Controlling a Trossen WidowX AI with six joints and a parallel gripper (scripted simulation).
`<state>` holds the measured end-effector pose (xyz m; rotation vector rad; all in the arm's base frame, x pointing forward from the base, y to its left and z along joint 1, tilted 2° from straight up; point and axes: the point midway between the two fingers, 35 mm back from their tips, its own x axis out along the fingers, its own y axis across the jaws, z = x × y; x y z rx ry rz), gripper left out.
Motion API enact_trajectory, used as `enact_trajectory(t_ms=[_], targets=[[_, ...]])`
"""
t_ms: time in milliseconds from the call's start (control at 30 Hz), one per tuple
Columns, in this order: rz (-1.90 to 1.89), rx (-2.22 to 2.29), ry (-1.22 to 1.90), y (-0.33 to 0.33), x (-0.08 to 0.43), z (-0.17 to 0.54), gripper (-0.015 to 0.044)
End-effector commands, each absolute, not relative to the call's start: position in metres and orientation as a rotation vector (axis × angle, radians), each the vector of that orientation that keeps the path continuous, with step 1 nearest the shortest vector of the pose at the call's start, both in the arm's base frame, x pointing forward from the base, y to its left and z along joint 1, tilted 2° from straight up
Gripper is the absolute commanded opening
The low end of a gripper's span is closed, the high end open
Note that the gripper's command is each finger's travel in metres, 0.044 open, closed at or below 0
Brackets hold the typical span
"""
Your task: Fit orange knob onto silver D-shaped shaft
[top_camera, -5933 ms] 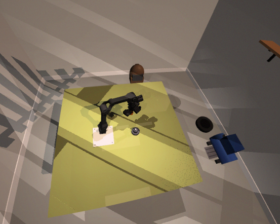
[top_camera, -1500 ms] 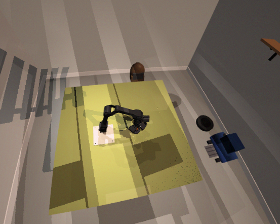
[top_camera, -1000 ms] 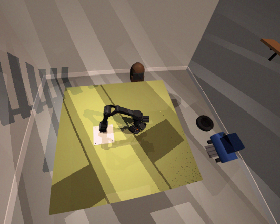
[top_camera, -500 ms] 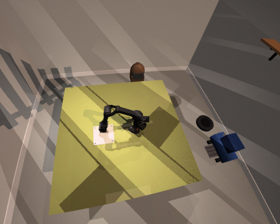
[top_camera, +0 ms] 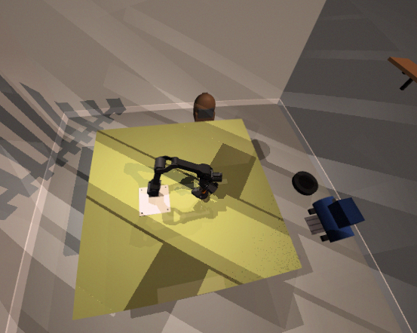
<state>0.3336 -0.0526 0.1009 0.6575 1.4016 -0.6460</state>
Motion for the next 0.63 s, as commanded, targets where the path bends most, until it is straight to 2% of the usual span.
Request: enact_trajectory(t_ms=[0,333,600], targets=[[-0.649,0.661,1.401,-0.053,0.333,0.101,0.044],[-0.646,0.658,1.402,-0.051,0.329,0.194,0.044],[-0.646,0.658,1.401,-0.052,0.332,0.197,0.044]])
